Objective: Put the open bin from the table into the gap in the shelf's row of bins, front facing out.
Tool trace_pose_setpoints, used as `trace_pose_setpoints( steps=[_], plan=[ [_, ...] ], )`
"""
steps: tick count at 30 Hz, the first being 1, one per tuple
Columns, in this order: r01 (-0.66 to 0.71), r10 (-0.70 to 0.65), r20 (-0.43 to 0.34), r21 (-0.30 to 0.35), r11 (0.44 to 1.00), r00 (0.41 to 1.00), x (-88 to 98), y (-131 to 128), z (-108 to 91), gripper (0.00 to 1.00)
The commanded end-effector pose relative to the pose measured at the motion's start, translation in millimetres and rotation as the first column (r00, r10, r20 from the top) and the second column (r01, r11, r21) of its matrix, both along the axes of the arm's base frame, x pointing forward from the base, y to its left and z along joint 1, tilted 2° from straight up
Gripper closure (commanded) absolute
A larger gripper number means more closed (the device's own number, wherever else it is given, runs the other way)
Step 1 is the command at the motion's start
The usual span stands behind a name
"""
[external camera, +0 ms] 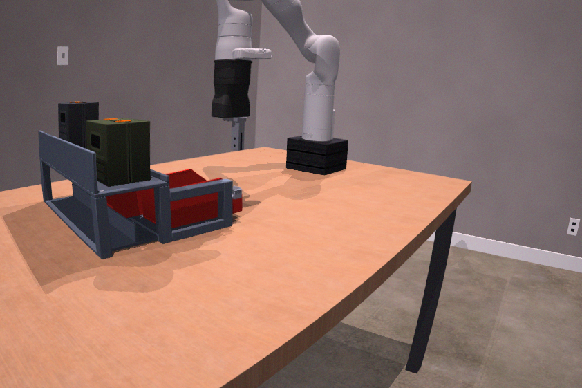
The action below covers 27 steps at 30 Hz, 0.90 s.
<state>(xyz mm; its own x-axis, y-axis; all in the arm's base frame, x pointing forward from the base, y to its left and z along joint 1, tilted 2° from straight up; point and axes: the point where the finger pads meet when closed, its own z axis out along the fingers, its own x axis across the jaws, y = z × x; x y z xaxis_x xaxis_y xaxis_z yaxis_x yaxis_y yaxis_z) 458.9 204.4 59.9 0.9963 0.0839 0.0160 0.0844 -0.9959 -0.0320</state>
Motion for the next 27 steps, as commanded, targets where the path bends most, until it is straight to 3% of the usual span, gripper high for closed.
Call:
trace_pose_setpoints(
  steps=[1,27],
  plan=[
    [0.000,0.000,0.002,0.000,1.000,1.000,0.5,0.2,0.9,1.00],
    [0.000,0.000,0.001,0.000,1.000,1.000,0.6,0.3,-3.6,1.00]
  ],
)
